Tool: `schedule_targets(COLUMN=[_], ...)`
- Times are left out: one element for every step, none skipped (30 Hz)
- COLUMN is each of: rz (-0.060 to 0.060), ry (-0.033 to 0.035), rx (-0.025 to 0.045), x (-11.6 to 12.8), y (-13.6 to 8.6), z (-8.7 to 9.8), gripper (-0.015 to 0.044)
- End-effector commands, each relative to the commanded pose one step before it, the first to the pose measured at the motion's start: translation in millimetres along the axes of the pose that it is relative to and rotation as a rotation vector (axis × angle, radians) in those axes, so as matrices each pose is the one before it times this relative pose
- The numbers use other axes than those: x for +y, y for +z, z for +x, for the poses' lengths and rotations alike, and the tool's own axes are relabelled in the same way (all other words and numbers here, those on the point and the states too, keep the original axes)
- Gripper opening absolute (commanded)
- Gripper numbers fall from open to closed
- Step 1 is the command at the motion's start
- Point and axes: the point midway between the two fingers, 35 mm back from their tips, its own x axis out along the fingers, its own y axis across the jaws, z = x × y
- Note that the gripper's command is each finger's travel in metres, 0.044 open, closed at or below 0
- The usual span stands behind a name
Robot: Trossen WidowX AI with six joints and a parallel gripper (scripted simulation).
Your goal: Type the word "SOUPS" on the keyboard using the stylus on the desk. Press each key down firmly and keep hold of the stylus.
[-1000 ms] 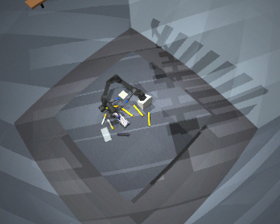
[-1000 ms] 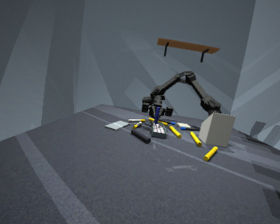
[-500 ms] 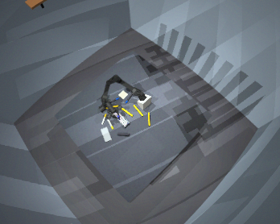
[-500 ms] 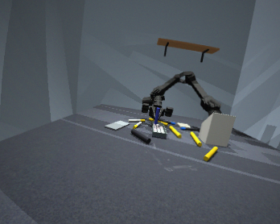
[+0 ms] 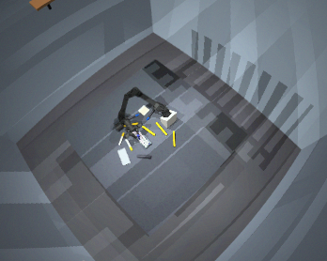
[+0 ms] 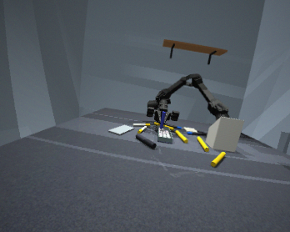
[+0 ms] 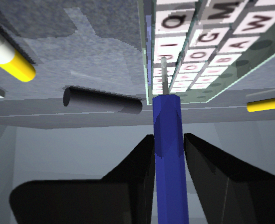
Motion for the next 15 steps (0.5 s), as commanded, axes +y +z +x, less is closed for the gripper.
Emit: schedule_targets(rz=[-0.0003, 0.0, 0.0, 0.0, 0.0, 0.0, 0.0, 0.0, 0.0, 0.0, 0.0, 0.0, 0.0, 0.0, 0.0], ry=[-0.00258, 0.0, 0.00003, 0.00006, 0.00008, 0.00009, 0.00011, 0.0001, 0.00009, 0.00006, 0.00003, 0.00001, 0.0, 0.0, 0.0], rx=[-0.00275, 0.0, 0.00003, 0.00006, 0.0001, 0.00015, 0.00023, 0.00027, 0.00031, 0.0003, 0.00021, 0.00007, 0.0, 0.0, 0.0], x=[-0.54, 0.0, 0.08, 0.14, 0.16, 0.16, 0.12, 0.02, -0.08, -0.14, -0.13, -0.05, 0.0, 0.0, 0.0], y=[0.45, 0.0, -1.03, -2.18, -2.89, -3.77, -4.86, -4.73, -4.81, -4.17, -2.66, -0.91, 0.0, 0.0, 0.0], z=[0.52, 0.0, -0.61, -1.29, -1.7, -2.2, -2.83, -2.74, -2.77, -2.39, -1.52, -0.52, 0.0, 0.0, 0.0], gripper=[0.0081, 0.0081, 0.0081, 0.0081, 0.0081, 0.0081, 0.0081, 0.0081, 0.0081, 0.0081, 0.0081, 0.0081, 0.0081, 0.0081, 0.0081])
